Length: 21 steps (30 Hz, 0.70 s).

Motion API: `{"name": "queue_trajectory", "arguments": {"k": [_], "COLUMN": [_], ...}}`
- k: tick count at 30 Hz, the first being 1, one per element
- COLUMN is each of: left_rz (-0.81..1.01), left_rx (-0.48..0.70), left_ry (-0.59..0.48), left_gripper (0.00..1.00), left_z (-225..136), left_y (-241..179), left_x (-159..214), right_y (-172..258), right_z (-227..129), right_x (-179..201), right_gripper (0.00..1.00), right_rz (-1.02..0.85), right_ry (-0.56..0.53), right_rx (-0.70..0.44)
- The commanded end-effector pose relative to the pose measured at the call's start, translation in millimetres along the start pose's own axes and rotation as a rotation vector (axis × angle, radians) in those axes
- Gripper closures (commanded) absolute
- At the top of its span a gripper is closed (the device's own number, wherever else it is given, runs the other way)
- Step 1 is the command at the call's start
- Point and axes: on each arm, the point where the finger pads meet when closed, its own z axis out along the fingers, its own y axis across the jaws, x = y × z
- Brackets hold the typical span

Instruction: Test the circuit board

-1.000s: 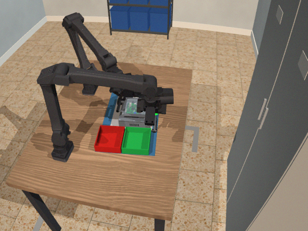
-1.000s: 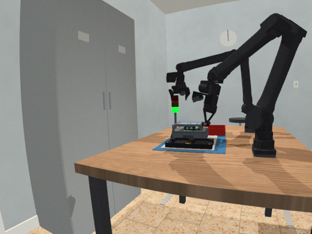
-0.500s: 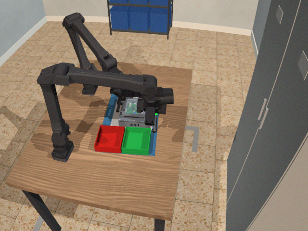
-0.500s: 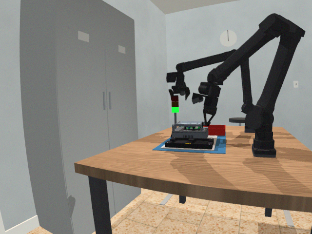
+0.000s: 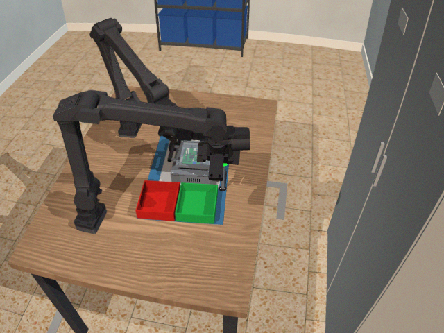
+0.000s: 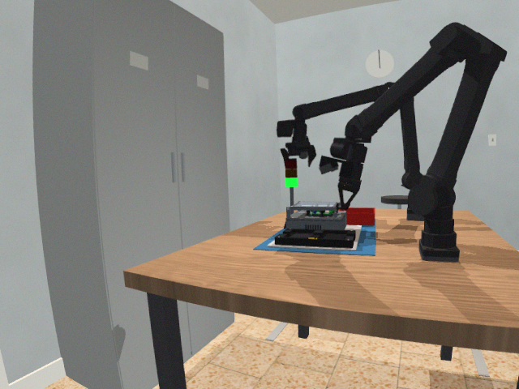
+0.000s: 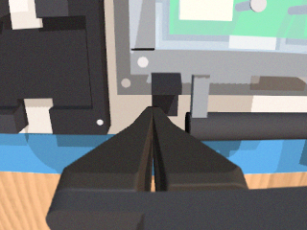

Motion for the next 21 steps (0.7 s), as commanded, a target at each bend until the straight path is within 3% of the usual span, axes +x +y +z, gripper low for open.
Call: {"name": "queue_trajectory", "arguments": {"k": [1, 21], "left_rz": [0.008, 0.016], "left_rx": [0.003, -0.015], "left_ry": [-0.005, 0.017], "left_gripper": [1.0, 1.0], "left_z": [7.9, 25.8], "left_y": [-4.7, 1.2], "left_x": [-3.8, 8.2], "right_y": [8.0, 8.0], "right_z": [-12.1, -12.1], "right_x": [7.0, 7.0], "right_gripper": [0.0, 0.0], "right_rz": [-0.017, -0.017], "right_ry": [0.005, 0.005], "right_rx": [-0.029, -0.029]}}
